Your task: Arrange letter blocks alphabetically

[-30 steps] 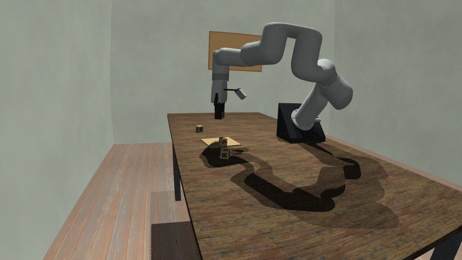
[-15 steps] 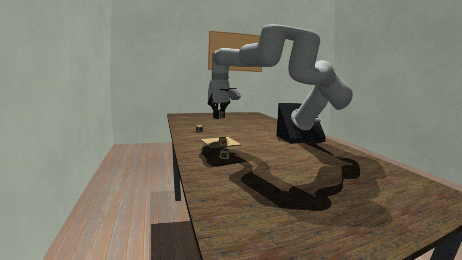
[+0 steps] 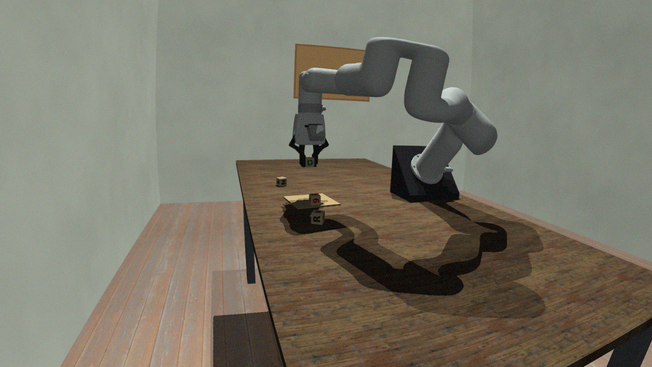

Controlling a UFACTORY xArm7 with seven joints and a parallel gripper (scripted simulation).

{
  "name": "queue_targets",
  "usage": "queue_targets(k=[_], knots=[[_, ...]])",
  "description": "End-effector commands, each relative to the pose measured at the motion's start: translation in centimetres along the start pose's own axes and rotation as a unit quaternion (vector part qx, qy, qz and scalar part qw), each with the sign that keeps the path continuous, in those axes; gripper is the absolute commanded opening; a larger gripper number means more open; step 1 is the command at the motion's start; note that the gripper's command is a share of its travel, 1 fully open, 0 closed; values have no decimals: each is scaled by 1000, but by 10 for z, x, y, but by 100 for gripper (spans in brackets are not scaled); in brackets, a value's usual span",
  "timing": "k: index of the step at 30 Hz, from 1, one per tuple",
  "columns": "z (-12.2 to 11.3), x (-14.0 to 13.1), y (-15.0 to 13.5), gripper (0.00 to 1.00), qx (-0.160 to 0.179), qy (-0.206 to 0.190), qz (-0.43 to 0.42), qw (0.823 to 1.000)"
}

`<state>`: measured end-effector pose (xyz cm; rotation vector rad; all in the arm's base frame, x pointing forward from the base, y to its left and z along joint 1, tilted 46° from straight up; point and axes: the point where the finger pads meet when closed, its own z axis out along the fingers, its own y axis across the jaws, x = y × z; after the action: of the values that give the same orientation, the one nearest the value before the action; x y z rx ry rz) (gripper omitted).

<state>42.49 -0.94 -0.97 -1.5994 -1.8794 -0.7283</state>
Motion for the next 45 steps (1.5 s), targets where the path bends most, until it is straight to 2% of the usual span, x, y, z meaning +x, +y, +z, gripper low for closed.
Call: queue_targets(k=[1,24,31,45], knots=[[-2,-1,1,27,-1,-2,19,1000],[3,-1,1,27,-1,-2,27,1000],[19,-1,1,27,-1,-2,27,1000],[81,-1,2,27,-1,-2,27,1000]])
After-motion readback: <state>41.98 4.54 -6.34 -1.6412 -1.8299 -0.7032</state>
